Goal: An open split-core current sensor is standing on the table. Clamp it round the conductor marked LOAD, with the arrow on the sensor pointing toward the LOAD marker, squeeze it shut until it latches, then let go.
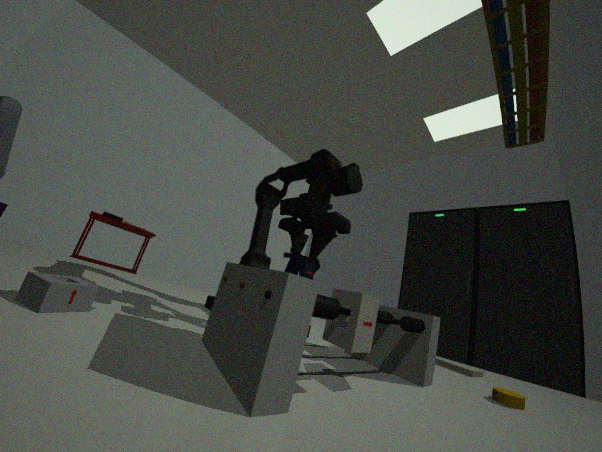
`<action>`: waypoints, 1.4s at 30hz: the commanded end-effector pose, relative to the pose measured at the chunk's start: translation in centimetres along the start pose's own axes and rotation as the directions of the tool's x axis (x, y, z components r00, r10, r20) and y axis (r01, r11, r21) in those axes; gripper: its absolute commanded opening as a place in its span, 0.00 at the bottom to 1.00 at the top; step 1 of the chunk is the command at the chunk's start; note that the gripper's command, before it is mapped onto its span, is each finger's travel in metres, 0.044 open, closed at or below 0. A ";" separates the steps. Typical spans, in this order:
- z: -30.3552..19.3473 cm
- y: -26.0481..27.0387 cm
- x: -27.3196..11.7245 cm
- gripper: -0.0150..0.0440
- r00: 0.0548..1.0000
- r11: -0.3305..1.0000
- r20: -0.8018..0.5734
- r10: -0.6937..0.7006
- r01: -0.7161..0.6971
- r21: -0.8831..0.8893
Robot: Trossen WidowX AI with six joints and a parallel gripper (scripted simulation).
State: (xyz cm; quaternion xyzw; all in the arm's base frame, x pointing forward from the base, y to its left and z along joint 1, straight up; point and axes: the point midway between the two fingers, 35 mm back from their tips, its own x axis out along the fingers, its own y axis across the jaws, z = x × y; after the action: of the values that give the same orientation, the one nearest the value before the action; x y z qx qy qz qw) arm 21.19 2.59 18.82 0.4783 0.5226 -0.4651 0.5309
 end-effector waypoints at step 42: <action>0.7 5.6 4.6 0.25 1.000 0.996 0.004 0.012 -0.012 0.085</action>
State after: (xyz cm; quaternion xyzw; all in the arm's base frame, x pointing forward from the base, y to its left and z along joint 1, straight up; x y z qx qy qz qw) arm 26.91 2.61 14.67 0.5007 0.5020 -0.4830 0.5138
